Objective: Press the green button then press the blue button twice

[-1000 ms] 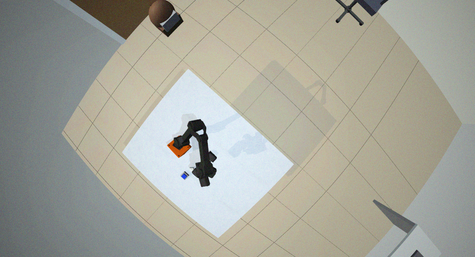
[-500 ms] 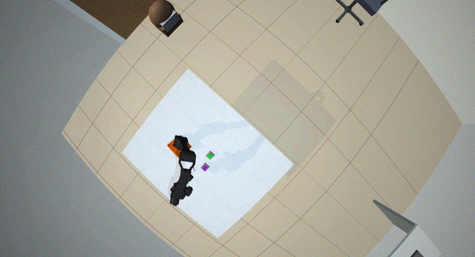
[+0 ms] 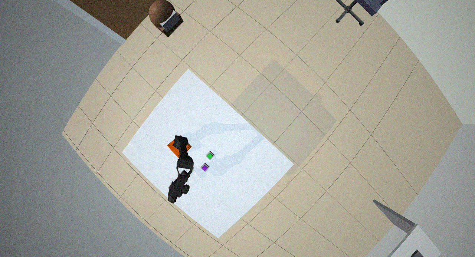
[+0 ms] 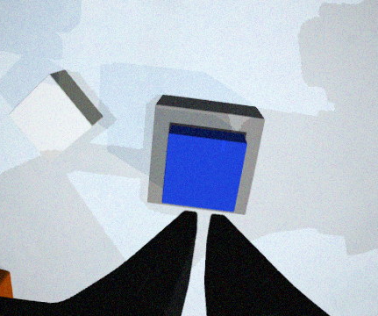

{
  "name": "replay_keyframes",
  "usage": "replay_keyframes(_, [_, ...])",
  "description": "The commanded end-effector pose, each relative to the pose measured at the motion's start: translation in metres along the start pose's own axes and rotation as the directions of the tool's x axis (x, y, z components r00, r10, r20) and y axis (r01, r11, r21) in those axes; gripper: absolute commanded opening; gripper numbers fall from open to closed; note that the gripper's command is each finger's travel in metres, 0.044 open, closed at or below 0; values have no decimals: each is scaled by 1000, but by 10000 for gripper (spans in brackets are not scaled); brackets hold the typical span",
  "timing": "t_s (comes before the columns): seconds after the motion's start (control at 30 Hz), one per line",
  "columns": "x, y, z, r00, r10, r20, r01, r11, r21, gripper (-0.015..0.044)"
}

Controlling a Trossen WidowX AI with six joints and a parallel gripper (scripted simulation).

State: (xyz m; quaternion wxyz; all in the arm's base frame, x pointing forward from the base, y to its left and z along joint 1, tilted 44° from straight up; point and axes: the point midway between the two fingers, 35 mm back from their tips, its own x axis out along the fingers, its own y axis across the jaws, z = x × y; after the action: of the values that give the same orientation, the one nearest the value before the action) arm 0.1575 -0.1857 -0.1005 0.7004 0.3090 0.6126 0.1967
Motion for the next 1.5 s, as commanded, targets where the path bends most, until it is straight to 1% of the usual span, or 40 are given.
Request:
replay_keyframes(0.0, [15, 0, -1, 1000, 4, 8, -4, 1000, 8, 20])
replay_keyframes(0.8, [48, 1, 0, 1000, 5, 9, -5, 1000, 8, 20])
replay_keyframes(1.47, [49, 1, 0, 1000, 5, 9, -5, 1000, 8, 20])
